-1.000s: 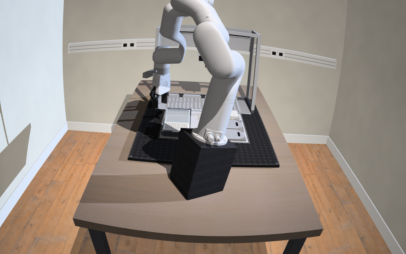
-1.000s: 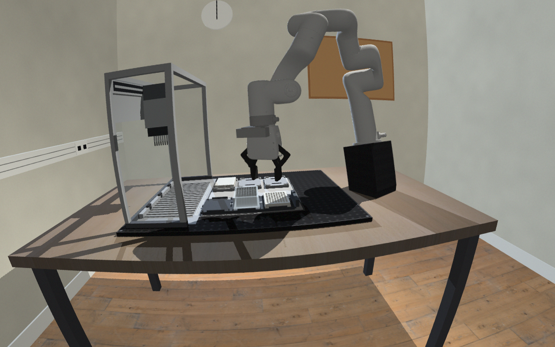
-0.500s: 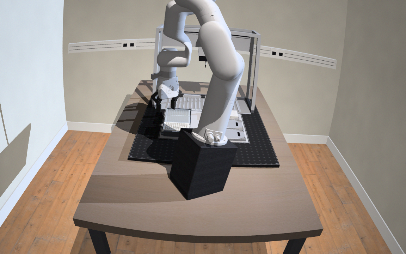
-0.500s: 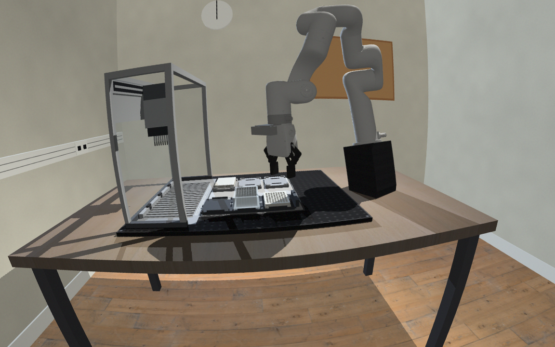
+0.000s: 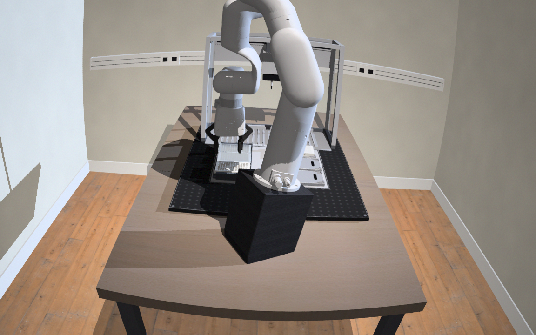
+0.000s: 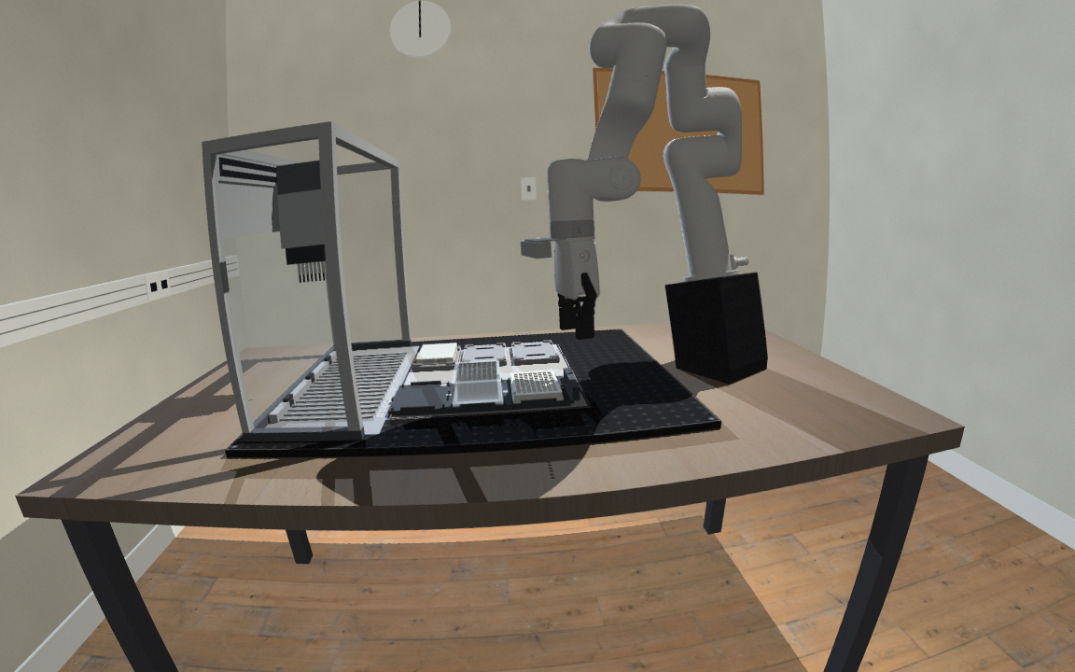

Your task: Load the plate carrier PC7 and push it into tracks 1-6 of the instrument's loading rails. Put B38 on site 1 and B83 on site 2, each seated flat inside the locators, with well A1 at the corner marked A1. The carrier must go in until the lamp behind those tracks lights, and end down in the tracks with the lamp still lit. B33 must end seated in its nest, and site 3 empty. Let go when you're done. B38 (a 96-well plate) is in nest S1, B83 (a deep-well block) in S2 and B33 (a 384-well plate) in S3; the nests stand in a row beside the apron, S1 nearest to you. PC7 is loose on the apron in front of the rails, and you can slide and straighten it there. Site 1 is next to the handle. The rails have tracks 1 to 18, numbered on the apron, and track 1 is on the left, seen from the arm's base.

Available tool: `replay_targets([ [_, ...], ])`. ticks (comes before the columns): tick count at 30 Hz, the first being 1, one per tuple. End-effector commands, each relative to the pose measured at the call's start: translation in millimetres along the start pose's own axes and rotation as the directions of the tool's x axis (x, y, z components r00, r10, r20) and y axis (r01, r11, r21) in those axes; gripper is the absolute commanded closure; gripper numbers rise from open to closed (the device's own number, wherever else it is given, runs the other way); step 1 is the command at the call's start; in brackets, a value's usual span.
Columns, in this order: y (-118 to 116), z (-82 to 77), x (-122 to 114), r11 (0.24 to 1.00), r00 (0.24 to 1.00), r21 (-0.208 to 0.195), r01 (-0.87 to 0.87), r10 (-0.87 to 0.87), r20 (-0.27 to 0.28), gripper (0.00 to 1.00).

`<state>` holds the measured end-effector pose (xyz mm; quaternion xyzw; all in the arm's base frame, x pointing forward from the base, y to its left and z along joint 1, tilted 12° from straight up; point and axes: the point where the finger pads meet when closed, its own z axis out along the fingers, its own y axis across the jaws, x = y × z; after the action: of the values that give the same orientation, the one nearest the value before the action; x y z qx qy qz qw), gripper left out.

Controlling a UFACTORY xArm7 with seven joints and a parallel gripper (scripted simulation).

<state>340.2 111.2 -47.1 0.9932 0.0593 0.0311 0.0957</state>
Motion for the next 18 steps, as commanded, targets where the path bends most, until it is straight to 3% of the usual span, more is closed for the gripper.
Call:
replay_targets([
  [1, 8.1, -2.8, -22.5, 0.981, 0.980, -0.008, -0.196, 0.196, -0.014, 0.18],
  [18, 8.1, -2.8, -22.5, 0.980, 0.980, -0.008, -0.200, 0.200, -0.014, 0.18],
])
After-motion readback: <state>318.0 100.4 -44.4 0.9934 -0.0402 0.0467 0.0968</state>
